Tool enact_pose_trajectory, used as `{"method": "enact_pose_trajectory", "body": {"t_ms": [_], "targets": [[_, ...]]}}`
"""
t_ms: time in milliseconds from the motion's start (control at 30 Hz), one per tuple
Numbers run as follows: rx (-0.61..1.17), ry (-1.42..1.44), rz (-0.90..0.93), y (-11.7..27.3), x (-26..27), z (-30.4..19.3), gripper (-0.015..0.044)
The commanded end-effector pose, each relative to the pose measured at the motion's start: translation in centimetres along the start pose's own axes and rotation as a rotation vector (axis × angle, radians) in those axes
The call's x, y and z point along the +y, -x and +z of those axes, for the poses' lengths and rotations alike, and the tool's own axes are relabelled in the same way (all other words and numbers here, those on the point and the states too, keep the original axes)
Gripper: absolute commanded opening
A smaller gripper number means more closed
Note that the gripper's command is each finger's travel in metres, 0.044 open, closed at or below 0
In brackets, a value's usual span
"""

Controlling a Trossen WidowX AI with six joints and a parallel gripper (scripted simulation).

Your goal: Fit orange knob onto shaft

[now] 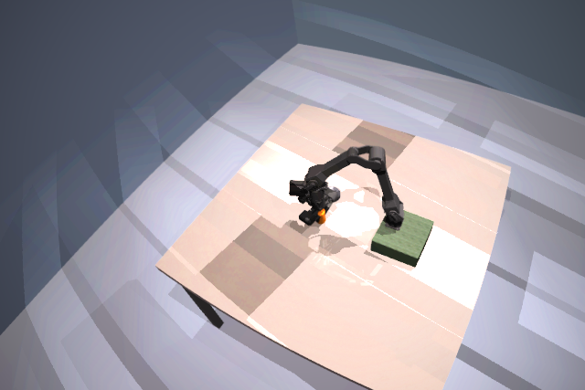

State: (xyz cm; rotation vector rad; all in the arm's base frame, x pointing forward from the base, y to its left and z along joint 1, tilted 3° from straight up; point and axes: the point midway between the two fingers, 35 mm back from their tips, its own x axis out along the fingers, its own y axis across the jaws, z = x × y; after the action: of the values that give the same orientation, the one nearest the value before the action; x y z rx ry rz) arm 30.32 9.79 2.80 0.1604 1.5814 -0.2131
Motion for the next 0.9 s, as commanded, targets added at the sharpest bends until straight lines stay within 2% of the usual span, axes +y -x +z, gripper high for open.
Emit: {"method": "enact_pose_trajectory", "body": {"t_ms": [0, 600, 867], "targets": [[-0.018, -0.003, 0.011, 2.0, 0.2, 0.3, 0.0000], [-0.017, -0.003, 0.011, 7.6, 0.0, -0.1, 0.0000], [-0.017, -0.003, 0.011, 7.7, -0.3, -0.1, 0.0000]]}}
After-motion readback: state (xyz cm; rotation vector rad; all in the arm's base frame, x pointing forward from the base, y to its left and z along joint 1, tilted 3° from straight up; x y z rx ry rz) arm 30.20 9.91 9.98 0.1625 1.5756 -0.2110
